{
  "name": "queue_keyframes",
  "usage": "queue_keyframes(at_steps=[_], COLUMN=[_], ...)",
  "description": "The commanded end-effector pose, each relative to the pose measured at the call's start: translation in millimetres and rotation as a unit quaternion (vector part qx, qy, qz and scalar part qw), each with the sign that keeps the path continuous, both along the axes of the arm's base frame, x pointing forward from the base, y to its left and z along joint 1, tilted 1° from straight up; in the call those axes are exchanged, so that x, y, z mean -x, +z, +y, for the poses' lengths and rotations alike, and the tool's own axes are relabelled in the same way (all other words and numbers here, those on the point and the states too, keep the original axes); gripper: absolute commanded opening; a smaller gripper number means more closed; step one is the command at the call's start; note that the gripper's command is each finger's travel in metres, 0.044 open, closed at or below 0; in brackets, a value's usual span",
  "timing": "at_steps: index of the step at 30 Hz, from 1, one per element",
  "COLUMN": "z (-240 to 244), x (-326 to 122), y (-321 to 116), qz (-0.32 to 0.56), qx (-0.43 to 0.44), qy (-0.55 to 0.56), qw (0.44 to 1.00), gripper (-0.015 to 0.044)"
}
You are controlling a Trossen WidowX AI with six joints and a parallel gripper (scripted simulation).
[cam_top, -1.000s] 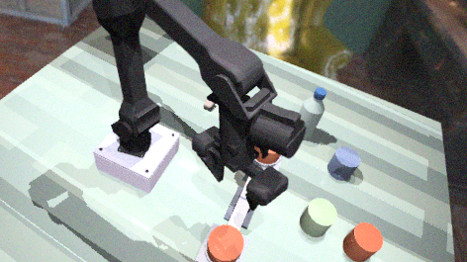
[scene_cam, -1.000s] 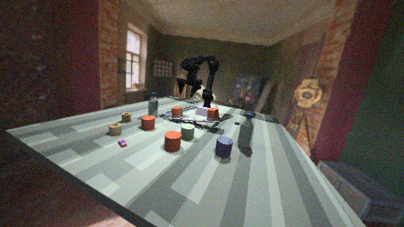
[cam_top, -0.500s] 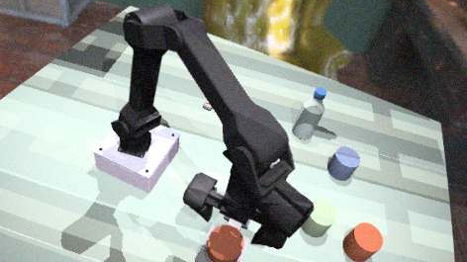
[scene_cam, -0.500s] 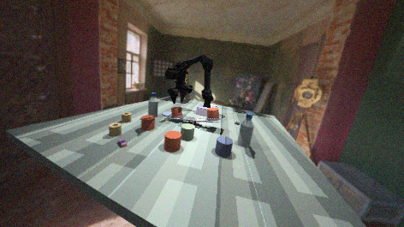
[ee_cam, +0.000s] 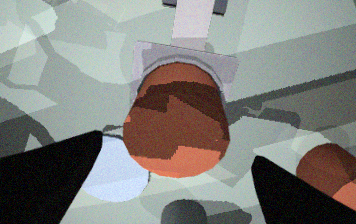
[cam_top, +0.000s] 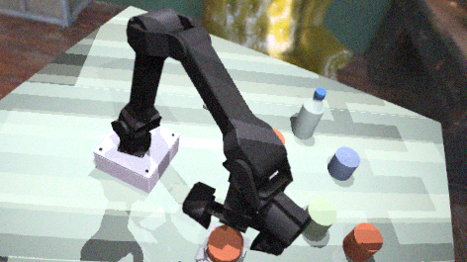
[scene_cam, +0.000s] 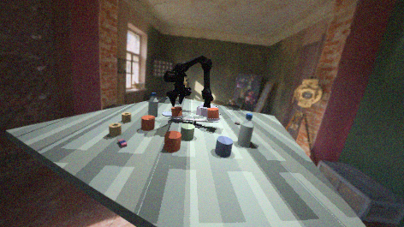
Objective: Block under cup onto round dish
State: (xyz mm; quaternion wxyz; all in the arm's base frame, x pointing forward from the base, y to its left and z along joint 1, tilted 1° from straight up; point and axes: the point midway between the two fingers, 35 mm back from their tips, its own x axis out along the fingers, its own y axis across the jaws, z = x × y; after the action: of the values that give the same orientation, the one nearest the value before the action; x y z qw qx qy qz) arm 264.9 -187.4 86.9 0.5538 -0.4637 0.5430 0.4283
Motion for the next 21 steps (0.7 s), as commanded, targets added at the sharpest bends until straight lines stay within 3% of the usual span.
queue_keyframes(at_steps=[1, 21], z=[1, 0], x=[1, -1], y=[-7, -40], qz=[0.002, 0.002], qx=[-0.005, -0.005], qy=[0.003, 0.003], qw=[1.0, 1.0], gripper=[0.044, 0.044])
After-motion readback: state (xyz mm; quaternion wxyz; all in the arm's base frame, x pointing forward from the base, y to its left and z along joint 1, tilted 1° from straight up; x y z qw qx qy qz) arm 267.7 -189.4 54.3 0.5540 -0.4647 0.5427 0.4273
